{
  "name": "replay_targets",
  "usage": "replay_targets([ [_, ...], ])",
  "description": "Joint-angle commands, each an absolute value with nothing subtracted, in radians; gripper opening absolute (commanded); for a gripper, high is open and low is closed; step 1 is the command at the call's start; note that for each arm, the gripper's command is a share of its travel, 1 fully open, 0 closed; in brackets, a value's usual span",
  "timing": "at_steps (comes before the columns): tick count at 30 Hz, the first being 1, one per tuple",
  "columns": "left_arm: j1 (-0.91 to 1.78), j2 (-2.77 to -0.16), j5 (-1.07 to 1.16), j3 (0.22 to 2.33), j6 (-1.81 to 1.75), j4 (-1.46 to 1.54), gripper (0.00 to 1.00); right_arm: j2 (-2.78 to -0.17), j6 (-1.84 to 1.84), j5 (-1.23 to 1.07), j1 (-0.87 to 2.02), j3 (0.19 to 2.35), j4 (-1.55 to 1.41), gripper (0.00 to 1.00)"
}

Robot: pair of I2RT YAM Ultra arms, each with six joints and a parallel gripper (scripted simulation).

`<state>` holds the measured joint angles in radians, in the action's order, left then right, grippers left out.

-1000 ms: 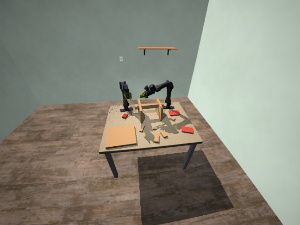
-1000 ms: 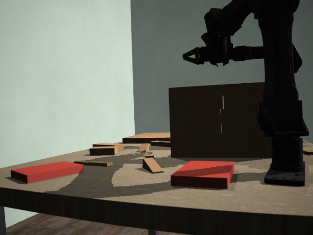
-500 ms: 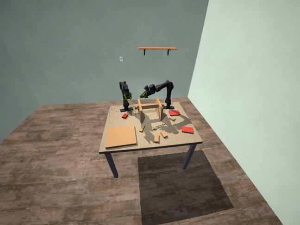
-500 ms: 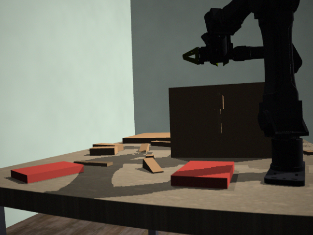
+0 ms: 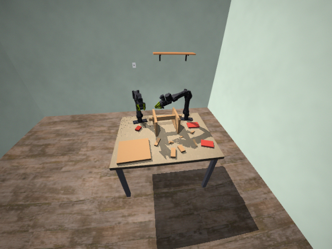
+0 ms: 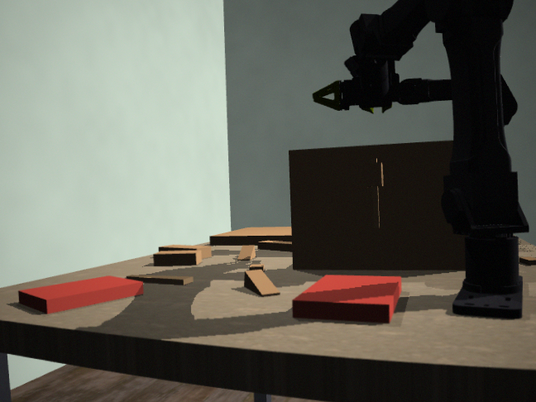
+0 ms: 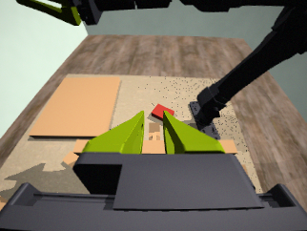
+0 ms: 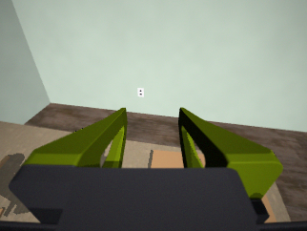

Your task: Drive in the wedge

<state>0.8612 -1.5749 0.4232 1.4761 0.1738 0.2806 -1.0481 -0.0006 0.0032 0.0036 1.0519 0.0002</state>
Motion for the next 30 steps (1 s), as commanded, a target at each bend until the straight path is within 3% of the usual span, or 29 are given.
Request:
replay_targets([
  [1,0.836,-1.533,0.411,1.513,0.167,0.254,0.22,-1.024,0.005,0.000,-0.007,1.066,-0.001,0.43],
  [30,0.508,-1.333,0.236,1.300,0.093,0.132,0.22,-1.024,0.005,0.000,-0.007,1.066,-0.001,0.43],
])
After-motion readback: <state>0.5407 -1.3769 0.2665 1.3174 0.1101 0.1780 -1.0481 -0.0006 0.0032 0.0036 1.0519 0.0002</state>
